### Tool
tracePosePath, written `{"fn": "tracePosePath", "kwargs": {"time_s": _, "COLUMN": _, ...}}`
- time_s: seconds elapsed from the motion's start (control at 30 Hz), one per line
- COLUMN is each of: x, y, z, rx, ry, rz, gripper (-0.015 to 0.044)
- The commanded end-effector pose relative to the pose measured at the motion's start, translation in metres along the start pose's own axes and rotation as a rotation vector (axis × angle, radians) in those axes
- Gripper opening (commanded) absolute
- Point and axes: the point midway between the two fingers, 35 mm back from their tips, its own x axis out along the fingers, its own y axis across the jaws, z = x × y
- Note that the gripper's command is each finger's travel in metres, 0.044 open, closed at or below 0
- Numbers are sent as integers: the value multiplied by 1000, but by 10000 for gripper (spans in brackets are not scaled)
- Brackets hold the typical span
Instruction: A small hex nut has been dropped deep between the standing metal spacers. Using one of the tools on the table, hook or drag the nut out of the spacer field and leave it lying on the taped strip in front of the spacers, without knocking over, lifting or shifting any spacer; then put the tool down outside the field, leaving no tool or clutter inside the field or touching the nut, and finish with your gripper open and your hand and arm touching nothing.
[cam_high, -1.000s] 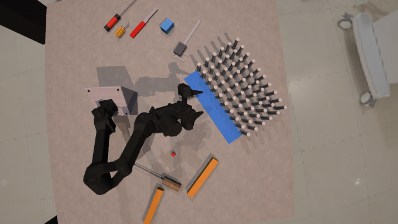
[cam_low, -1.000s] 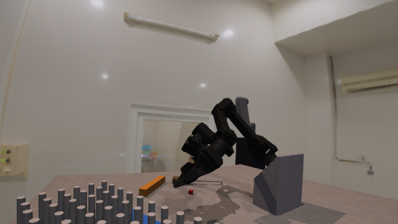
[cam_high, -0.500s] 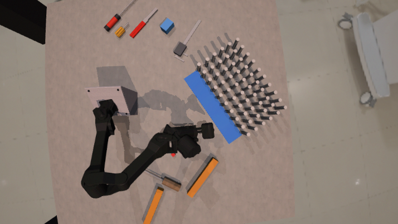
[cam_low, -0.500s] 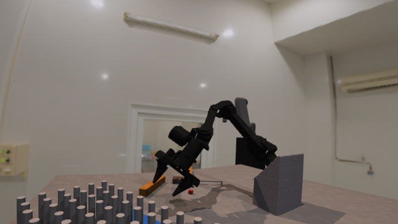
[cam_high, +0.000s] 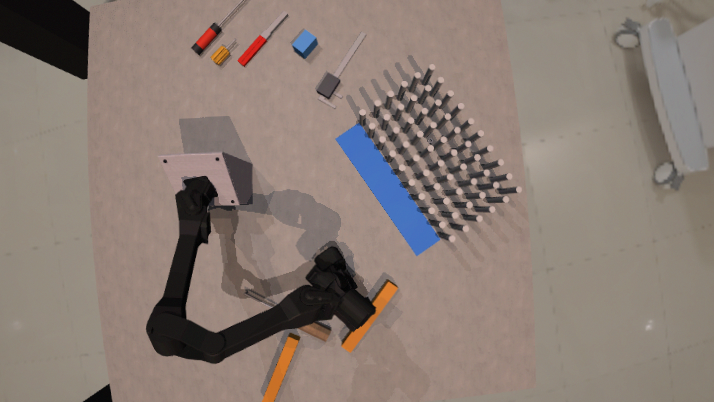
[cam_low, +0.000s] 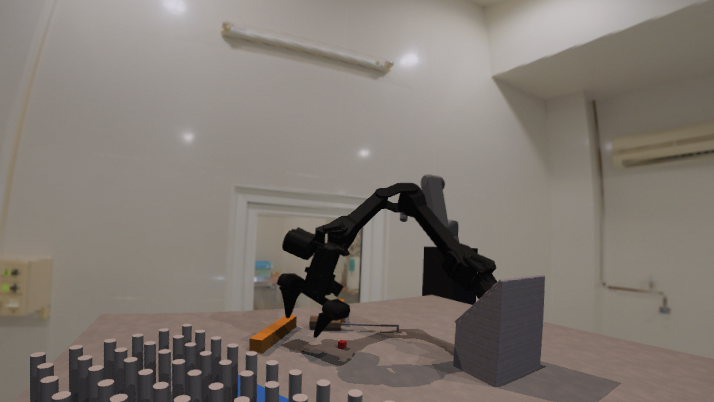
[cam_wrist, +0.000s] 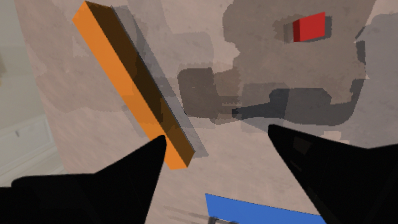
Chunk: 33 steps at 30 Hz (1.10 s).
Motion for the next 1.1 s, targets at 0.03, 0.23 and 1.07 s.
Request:
{"fn": "tracePosePath", "kwargs": {"time_s": 0.03, "x": -7, "y": 38, "z": 77, "rx": 555, "ry": -253, "rz": 30, "gripper": 440}}
{"fn": "tracePosePath", "kwargs": {"time_s": 0.23, "x": -22, "y": 59, "z": 131, "rx": 916, "ry": -417, "rz": 126, "gripper": 440}}
{"fn": "tracePosePath", "kwargs": {"time_s": 1.07, "x": -32, "y": 24, "z": 188, "rx": 995, "ry": -385, "rz": -20, "gripper": 440}}
